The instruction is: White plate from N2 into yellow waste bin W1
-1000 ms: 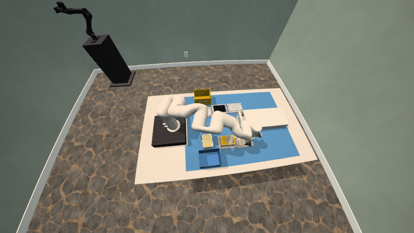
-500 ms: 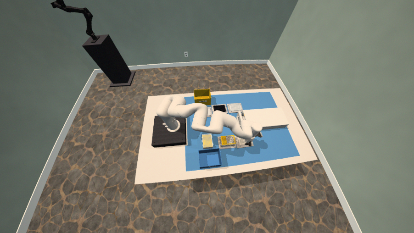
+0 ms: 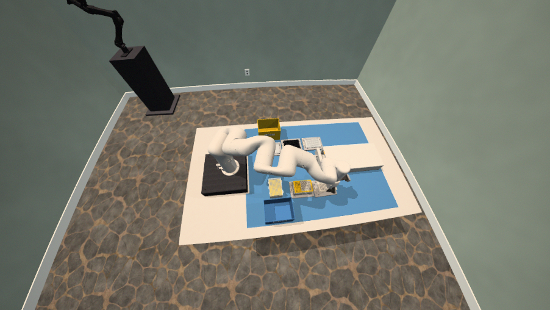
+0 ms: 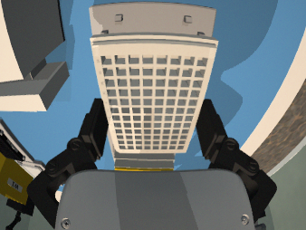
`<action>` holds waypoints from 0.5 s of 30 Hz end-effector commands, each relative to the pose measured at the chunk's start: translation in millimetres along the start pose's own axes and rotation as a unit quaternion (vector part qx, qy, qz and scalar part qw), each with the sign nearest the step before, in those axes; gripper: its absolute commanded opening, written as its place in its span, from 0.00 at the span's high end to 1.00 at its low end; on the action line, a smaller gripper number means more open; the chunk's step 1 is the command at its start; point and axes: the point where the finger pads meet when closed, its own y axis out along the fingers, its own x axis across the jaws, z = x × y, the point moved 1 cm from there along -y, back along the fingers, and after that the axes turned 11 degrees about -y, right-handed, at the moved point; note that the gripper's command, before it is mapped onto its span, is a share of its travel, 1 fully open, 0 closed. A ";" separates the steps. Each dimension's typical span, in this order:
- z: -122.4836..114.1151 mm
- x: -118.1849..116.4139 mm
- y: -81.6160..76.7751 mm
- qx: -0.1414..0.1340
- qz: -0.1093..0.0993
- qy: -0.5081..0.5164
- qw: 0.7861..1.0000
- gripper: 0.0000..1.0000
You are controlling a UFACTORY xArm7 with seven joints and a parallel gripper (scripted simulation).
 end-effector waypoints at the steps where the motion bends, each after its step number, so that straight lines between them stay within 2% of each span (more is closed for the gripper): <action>1: 1.6 0.9 -8.5 0.003 -0.001 0.000 1.000 1.00; 15: 1.5 0.8 -28.5 0.003 -0.001 0.000 1.000 1.00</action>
